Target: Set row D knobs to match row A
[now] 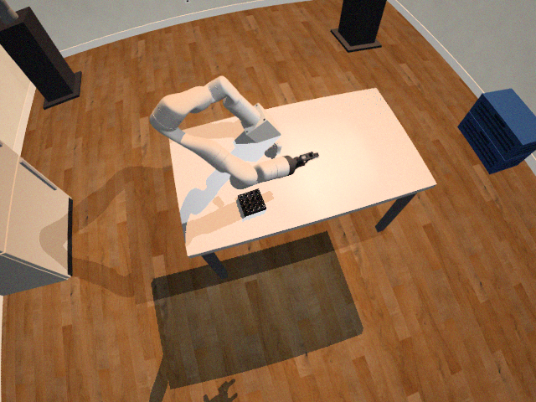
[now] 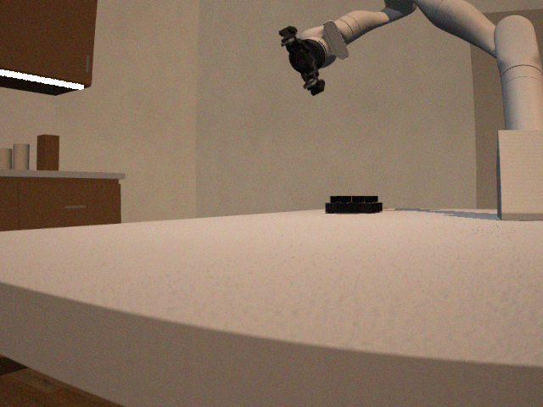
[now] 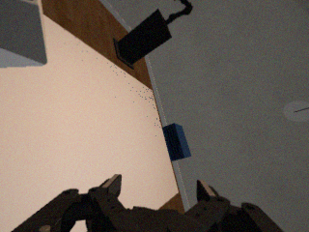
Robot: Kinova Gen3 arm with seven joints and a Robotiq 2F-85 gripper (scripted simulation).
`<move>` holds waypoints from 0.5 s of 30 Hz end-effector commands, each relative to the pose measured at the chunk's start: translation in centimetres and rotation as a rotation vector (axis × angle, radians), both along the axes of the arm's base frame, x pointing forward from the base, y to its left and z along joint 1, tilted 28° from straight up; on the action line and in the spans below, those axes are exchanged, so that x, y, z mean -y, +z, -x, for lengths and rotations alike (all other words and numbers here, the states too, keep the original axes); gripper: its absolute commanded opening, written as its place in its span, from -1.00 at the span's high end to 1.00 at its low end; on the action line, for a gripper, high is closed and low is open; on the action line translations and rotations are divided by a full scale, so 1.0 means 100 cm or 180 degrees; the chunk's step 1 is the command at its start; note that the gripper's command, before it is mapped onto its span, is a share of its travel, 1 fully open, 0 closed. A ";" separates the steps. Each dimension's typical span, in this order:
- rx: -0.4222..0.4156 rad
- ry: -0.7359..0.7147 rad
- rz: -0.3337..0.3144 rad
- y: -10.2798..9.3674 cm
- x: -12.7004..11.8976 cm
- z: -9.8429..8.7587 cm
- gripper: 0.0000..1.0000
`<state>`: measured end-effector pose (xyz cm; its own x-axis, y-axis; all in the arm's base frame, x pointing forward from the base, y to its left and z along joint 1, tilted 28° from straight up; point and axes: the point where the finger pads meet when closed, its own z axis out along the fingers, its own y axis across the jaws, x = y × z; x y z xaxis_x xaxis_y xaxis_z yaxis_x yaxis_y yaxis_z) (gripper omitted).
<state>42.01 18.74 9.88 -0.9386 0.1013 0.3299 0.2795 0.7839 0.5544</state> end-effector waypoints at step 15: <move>0.0124 0.0131 0.0203 0.009 0.016 -0.001 -1.00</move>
<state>42.01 17.75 10.37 -0.9484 0.0877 0.3046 0.2447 0.8134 0.5277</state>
